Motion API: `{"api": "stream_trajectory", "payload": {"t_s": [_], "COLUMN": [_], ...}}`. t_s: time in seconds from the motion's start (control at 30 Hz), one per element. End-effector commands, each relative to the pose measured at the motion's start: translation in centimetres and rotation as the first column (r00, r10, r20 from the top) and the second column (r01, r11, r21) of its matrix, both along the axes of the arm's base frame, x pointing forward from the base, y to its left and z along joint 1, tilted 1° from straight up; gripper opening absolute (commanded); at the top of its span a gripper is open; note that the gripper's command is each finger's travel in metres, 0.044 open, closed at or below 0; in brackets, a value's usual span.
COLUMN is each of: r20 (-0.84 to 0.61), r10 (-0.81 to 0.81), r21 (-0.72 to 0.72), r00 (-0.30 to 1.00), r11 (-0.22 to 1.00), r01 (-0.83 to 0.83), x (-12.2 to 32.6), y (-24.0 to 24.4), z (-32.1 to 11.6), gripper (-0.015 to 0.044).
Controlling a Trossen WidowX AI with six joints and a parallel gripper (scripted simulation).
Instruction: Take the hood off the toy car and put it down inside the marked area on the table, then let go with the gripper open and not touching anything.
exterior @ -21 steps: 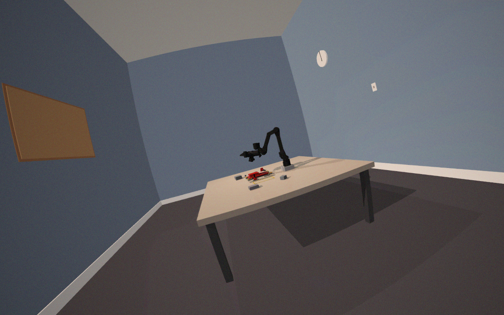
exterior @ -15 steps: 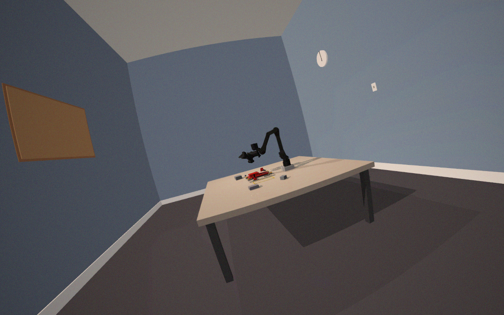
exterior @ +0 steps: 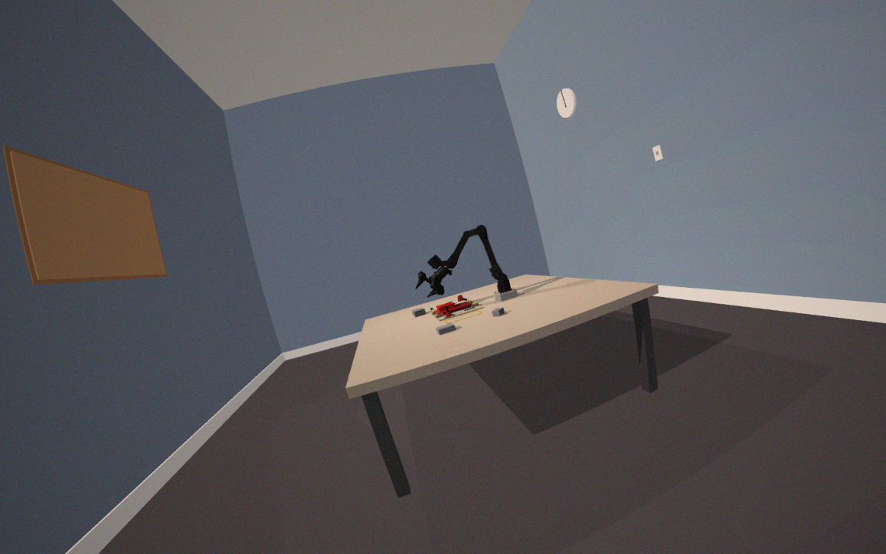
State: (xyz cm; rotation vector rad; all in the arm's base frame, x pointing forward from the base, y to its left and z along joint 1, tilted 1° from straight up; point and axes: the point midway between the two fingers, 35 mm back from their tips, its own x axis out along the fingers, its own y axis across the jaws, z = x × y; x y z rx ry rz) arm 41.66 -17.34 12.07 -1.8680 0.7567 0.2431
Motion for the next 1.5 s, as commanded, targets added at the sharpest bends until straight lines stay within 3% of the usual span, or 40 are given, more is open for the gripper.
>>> {"api": "stream_trajectory", "payload": {"t_s": [0.0,0.3,0.6,1.47], "r20": [-0.316,-0.598,-0.778,-0.780], "r10": [-0.369,-0.526,-0.592,-0.592], "r21": [0.610,0.603,0.409,0.406], "r00": [0.874,0.605,0.212,0.205], "r11": [0.627,0.201,-0.222,-0.228], "r01": [0.485,0.772,0.885,0.885], "x": [-0.8,-3.7,-7.4,-7.4], "y": [3.9,6.6,9.1,9.2], "z": [-2.6,-2.7,-1.7,-2.1], "gripper": [0.0440,0.0440,0.0440,0.0440]}}
